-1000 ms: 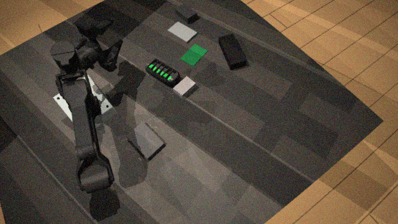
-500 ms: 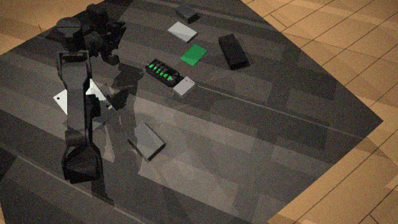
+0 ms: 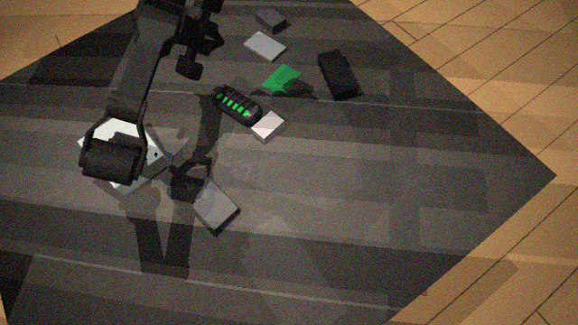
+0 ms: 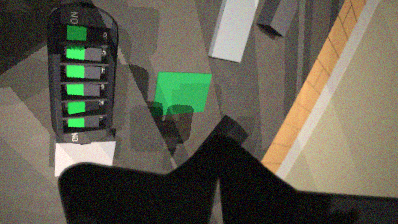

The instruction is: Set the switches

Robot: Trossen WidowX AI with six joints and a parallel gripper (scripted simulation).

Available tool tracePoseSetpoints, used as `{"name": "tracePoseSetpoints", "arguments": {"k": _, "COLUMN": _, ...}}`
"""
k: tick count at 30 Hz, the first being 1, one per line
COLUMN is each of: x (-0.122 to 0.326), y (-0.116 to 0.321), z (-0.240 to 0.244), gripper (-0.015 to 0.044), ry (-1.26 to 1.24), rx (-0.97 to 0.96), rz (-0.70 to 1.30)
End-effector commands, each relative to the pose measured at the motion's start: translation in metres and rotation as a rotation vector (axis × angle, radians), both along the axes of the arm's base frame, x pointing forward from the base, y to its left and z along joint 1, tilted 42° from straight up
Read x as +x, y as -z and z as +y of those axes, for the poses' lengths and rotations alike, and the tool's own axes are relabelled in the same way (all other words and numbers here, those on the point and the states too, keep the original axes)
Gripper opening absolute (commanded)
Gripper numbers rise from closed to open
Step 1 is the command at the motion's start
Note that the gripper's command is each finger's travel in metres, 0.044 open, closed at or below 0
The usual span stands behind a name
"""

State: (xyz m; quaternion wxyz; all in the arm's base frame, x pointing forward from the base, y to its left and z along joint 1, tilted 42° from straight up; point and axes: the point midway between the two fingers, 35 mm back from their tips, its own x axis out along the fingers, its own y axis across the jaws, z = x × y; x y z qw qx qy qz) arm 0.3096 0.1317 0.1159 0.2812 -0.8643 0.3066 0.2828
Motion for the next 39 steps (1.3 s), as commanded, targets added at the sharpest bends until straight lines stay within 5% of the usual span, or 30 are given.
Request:
{"name": "tracePoseSetpoints", "arguments": {"k": 1, "x": 0.018, "y": 0.010, "z": -0.016, "gripper": 0.0000, "ry": 0.109, "rx": -0.043, "rz": 0.102}}
{"name": "tracePoseSetpoints", "arguments": {"k": 19, "x": 0.068, "y": 0.069, "z": -0.143, "gripper": 0.0000, "ry": 0.700, "rx": -0.224, "rz": 0.643}}
{"name": "tracePoseSetpoints", "arguments": {"k": 39, "x": 0.042, "y": 0.080, "z": -0.121, "gripper": 0.0000, "ry": 0.607, "rx": -0.193, "rz": 0.537}}
